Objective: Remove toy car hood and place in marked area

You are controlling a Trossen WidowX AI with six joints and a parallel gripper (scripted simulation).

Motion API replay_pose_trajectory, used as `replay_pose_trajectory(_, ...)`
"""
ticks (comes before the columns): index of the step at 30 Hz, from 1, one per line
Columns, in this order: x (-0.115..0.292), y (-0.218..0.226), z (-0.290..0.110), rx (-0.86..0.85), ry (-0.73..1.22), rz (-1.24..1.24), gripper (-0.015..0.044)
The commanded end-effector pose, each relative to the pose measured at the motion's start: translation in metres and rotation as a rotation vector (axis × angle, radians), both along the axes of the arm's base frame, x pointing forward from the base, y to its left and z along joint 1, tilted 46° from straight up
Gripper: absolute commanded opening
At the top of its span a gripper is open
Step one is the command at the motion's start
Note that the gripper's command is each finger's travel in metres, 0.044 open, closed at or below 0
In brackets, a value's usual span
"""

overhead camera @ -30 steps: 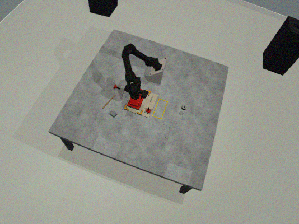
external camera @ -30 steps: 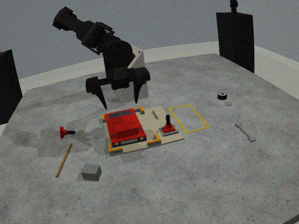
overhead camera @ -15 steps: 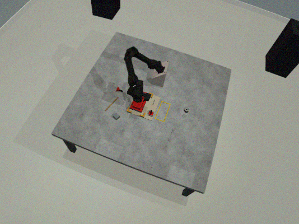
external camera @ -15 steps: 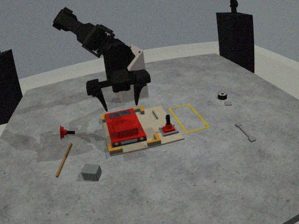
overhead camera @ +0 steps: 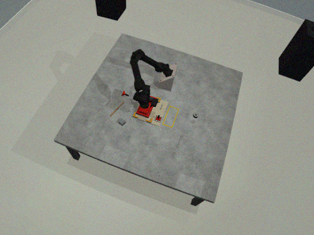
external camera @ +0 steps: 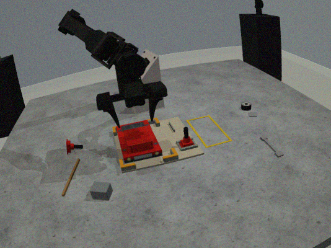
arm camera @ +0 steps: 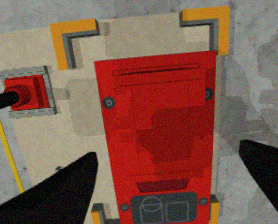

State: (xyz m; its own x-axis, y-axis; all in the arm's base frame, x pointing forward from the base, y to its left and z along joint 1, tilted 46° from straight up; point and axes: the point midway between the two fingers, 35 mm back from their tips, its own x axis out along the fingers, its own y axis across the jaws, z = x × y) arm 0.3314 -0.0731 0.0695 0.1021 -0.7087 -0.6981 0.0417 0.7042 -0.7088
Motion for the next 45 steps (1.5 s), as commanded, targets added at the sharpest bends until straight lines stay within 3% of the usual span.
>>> replay_pose_trajectory(1,-0.002,-0.003,-0.005,-0.003,0.011,0.001,0.0440)
replay_pose_trajectory(45,0.002,-0.027,-0.025,-0.006,0.010,0.001,0.0440)
